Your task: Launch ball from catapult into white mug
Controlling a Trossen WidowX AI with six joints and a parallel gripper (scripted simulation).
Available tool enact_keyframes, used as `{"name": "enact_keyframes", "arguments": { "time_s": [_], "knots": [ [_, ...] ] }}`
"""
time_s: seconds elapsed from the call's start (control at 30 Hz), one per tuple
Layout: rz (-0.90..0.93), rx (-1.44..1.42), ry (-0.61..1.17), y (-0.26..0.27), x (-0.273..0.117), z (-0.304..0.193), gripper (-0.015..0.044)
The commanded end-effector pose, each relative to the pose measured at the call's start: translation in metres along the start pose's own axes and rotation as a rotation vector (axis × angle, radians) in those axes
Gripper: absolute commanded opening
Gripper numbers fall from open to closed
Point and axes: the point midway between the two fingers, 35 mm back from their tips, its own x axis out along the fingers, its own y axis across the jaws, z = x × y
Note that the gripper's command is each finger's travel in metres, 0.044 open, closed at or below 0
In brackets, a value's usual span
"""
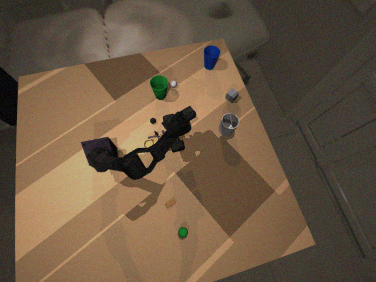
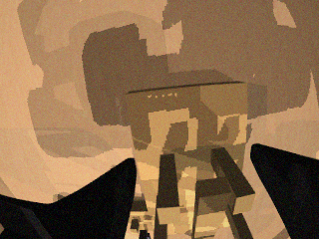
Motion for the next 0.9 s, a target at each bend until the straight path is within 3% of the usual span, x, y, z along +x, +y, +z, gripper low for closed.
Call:
{"name": "enact_keyframes", "arguments": {
  "time_s": [0.0, 0.17, 0.37, 0.5, 0.87],
  "knots": [
    [0.001, 0.0, -0.001, 0.0, -0.001, 0.0, 0.0282],
    [0.001, 0.0, -0.001, 0.0, -0.001, 0.0, 0.0151],
    [0.001, 0.0, -0.001, 0.0, -0.001, 0.0, 0.0111],
    [0.002, -0.001, 0.0, 0.001, -0.039, 0.001, 0.0006],
    [-0.001, -0.004, 0.0, 0.0, -0.042, 0.002, 0.0]
  ]
}}
